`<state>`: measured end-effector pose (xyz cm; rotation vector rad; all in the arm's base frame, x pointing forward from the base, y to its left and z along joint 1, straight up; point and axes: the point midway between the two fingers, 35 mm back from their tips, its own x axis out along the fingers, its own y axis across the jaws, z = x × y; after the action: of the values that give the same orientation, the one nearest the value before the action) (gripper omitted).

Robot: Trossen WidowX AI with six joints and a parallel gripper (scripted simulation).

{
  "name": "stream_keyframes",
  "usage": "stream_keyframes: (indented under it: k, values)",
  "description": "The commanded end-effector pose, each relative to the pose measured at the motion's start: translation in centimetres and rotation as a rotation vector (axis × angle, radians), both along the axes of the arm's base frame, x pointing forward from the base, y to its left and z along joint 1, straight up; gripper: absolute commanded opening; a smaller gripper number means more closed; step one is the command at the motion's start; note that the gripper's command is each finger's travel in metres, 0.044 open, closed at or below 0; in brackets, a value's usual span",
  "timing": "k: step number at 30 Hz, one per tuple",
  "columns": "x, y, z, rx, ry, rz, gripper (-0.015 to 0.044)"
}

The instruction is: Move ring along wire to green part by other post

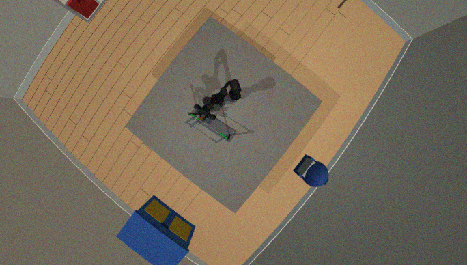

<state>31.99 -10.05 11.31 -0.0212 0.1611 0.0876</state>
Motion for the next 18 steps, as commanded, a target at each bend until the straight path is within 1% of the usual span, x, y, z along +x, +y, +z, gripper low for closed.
stream_keyframes:
  k: [1, 2, 4, 10, 11, 18]
  values:
    - [0.0, 0.0, 0.0, 0.0, 0.0, 0.0, 0.0055]
    - [0.0, 0.0, 0.0, 0.0, 0.0, 0.0, 0.0029]
    - [0.0, 0.0, 0.0, 0.0, 0.0, 0.0, 0.0015]
    - [0.0, 0.0, 0.0, 0.0, 0.0, 0.0, -0.0142]
    - [0.0, 0.0, 0.0, 0.0, 0.0, 0.0, -0.015]
    - [0.01, -0.01, 0.18, 0.0, 0.0, 0.0, -0.015]
